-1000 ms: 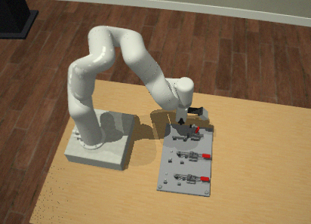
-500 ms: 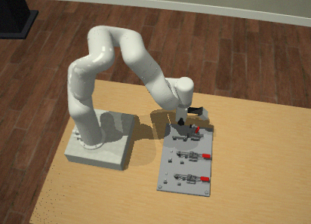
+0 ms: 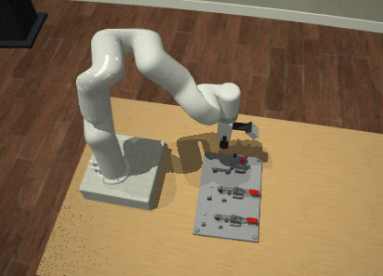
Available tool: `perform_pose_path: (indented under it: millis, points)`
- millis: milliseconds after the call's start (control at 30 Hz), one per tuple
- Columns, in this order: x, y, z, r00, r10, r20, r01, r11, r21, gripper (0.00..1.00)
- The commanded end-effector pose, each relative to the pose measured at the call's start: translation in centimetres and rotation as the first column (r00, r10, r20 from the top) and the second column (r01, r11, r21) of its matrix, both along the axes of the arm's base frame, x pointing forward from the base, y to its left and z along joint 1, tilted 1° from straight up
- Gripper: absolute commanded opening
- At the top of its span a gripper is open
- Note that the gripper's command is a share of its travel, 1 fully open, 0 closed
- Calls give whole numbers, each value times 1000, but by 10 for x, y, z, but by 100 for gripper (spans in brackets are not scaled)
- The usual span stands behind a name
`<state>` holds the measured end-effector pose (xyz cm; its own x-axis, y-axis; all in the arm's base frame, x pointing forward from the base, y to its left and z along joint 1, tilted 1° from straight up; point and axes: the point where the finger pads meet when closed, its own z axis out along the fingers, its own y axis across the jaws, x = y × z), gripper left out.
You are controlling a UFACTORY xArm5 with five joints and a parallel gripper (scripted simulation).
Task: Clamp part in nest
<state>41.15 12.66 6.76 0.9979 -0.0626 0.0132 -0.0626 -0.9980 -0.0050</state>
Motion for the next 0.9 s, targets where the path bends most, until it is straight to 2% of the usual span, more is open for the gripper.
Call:
perform_pose_path:
  millis: [0, 67, 167, 267, 633, 867]
  points:
    - [-1, 0, 47, 1000, 0, 0, 0, 1000, 0, 47]
    - [-1, 0, 47, 1000, 0, 0, 0, 1000, 0, 47]
    - [-1, 0, 66, 1000, 0, 0, 0, 1000, 0, 47]
    - [-1, 0, 73, 1000, 0, 0, 0, 1000, 0, 47]
    - [3, -4, 74, 1000, 0, 0, 0, 1000, 0, 47]
    - [23, -18, 74, 1000, 0, 0, 0, 1000, -1, 47]
